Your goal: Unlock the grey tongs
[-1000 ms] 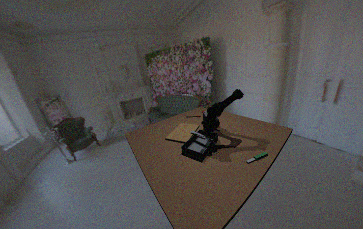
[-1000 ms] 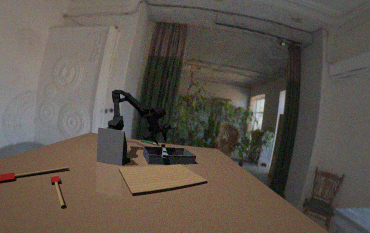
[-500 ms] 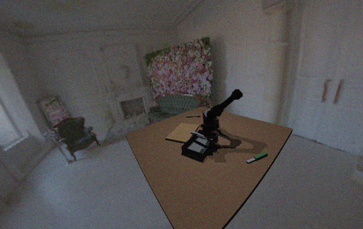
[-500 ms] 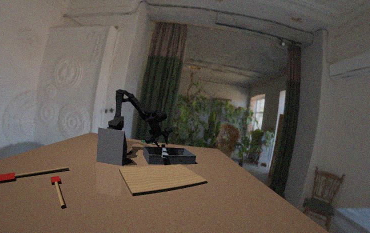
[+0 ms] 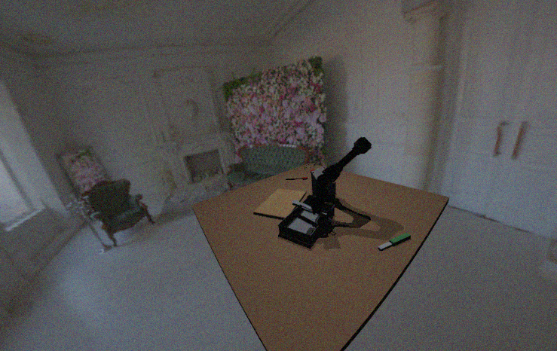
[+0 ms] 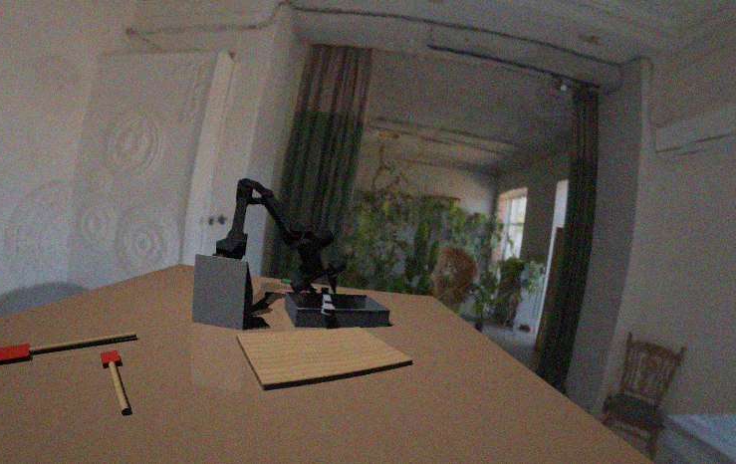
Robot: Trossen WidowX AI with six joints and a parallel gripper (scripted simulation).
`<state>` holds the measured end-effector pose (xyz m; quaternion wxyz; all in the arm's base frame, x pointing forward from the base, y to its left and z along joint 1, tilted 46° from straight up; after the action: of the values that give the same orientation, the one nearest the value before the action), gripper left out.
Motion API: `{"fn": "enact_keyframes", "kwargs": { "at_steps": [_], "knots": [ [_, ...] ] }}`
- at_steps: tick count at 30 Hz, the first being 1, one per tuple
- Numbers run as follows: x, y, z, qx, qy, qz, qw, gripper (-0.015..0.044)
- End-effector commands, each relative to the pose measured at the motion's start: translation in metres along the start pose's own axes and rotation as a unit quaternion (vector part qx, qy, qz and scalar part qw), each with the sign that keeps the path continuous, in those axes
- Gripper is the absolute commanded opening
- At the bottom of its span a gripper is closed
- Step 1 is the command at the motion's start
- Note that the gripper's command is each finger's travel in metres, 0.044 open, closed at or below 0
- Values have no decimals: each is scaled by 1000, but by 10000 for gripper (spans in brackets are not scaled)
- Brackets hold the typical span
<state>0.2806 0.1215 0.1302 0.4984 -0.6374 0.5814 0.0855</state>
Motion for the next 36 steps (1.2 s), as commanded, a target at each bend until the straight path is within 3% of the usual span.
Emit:
{"fn": "enact_keyframes", "kwargs": {
  "at_steps": [1, 16, 21, 33, 36],
  "knots": [
    [1, -1, 7, 0, 2, 3, 1000, 260],
    [-1, 2, 29, 2, -1, 4, 1000, 260],
    [-2, 3, 25, 1, -2, 1, 1000, 129],
    [-2, 3, 25, 1, -2, 1, 1000, 49],
    [-2, 3, 25, 1, -2, 1, 1000, -30]
  ]
}}
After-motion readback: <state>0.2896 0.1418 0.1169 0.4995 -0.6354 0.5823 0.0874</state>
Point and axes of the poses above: the point midway between the two fingers, 35 mm back from their tips, its own z axis out along the fingers, its own y axis across the jaws, x = y × z, the point moved 5 cm from there along -z, back along the fingers, and after that the axes turned 1 degree about z, right-handed, at the moved point
